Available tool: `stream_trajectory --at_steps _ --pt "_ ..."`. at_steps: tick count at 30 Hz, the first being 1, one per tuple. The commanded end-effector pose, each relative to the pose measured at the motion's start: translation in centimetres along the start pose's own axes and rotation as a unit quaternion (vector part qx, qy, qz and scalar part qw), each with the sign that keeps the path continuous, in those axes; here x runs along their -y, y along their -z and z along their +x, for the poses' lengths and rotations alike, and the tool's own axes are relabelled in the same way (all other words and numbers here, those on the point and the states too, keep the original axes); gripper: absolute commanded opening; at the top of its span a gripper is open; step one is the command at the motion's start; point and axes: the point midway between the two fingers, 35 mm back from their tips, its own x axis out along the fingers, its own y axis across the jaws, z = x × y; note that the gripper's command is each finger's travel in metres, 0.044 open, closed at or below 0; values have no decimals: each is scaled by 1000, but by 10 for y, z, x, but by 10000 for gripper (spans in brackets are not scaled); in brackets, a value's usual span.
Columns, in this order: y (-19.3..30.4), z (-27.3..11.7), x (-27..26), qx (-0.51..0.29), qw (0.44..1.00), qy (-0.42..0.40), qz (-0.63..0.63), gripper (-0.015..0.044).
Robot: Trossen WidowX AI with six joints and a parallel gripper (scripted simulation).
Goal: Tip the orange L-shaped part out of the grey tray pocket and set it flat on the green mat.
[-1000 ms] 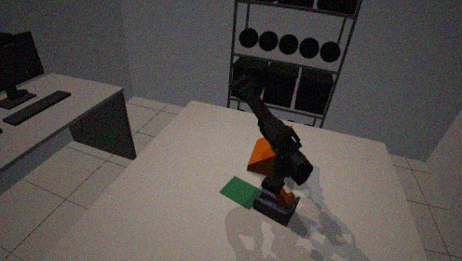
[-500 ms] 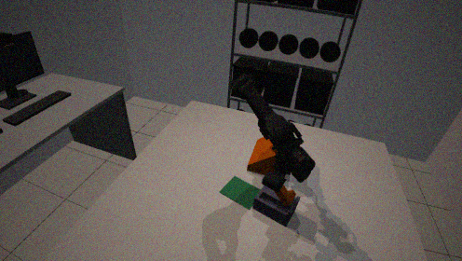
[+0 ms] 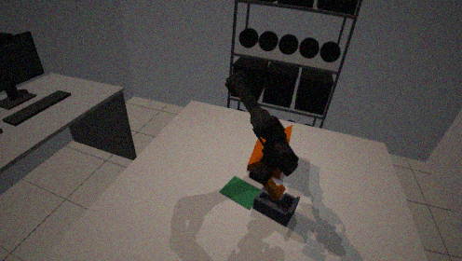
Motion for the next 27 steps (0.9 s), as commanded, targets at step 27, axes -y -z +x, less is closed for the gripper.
stream_trajectory --at_steps 27 --pt "118 0 -13 -7 1000 0 -5 0"
